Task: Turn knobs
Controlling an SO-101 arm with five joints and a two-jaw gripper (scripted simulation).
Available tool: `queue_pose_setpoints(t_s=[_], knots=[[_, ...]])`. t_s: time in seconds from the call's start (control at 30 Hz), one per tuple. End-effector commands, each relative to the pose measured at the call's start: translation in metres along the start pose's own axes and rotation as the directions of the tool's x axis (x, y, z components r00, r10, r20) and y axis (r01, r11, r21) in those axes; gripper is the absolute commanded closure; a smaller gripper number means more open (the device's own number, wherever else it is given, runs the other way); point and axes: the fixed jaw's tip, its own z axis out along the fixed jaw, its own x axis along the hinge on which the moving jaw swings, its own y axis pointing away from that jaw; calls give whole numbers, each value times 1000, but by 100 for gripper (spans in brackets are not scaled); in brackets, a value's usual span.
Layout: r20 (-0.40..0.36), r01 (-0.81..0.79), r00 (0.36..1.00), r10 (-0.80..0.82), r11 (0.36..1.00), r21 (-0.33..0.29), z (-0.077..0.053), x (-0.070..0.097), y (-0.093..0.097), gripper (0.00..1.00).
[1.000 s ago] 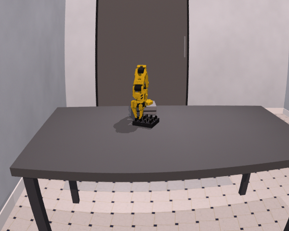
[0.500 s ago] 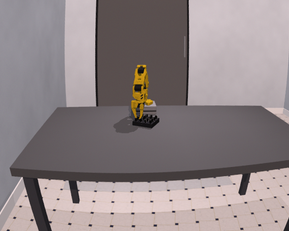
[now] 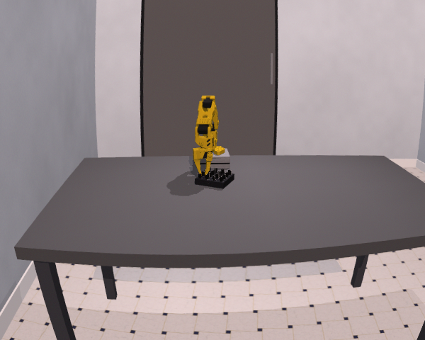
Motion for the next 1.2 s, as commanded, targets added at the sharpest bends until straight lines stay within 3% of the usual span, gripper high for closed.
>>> queue_pose_setpoints(t_s=[0.0, 0.4, 1.17], knots=[[16, 55, 998, -55, 998, -1, 2, -4, 0, 99], [16, 261, 965, -261, 965, 2, 2, -3, 0, 99], [16, 295, 955, -295, 956, 3, 2, -2, 0, 99]])
